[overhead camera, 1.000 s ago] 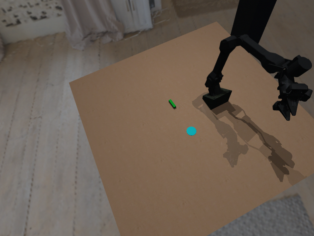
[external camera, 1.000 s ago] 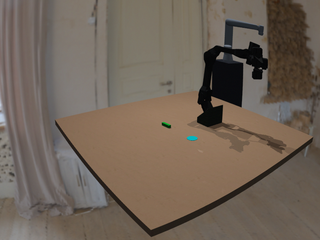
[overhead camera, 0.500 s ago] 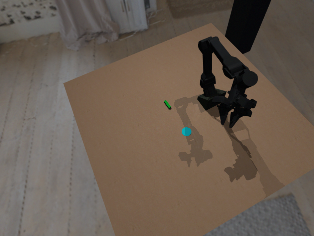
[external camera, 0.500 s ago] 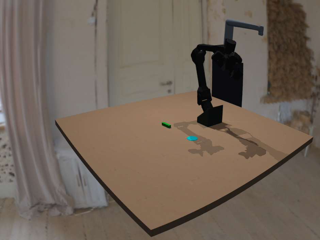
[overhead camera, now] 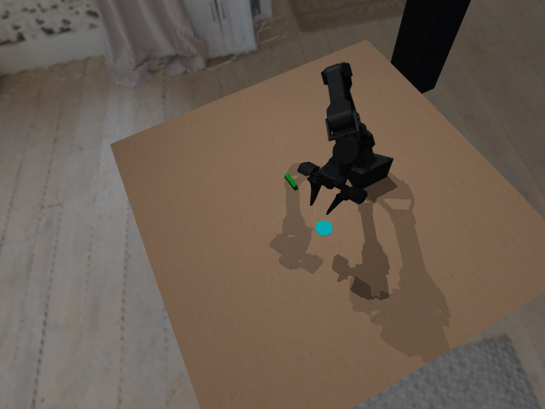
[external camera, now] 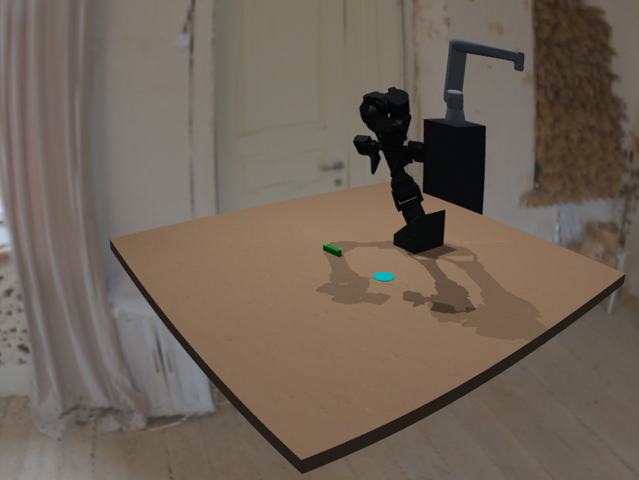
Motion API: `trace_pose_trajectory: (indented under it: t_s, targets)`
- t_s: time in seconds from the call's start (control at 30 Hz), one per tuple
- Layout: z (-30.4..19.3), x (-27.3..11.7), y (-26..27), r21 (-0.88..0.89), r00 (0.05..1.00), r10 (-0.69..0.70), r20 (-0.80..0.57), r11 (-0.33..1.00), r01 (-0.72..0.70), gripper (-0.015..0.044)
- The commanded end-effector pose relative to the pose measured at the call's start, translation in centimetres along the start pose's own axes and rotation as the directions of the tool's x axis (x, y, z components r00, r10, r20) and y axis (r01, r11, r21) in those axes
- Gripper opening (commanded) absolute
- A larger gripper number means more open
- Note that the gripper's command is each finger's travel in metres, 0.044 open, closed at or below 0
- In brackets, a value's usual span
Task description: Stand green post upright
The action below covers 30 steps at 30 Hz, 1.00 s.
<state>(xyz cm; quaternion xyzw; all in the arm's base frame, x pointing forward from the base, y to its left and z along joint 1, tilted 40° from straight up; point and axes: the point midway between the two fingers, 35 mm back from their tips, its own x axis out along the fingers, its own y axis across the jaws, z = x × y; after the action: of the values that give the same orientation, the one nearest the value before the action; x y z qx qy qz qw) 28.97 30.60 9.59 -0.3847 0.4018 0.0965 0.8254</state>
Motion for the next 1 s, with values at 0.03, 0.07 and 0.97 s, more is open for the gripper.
trace_pose_trajectory:
  t_s: [0.03,0.07,0.97]
  targets:
    - [-2.2,1.3,-4.4,0.236,0.994,-0.035,-0.100,0.970,0.058,0.0233]
    - [-2.8,1.5,-5.4,0.291,0.991,-0.043,-0.125,0.954,0.078,0.0233]
    - [-23.4,-0.6,-24.8,0.654,0.693,-0.034,-0.720,-0.368,0.662,0.0233]
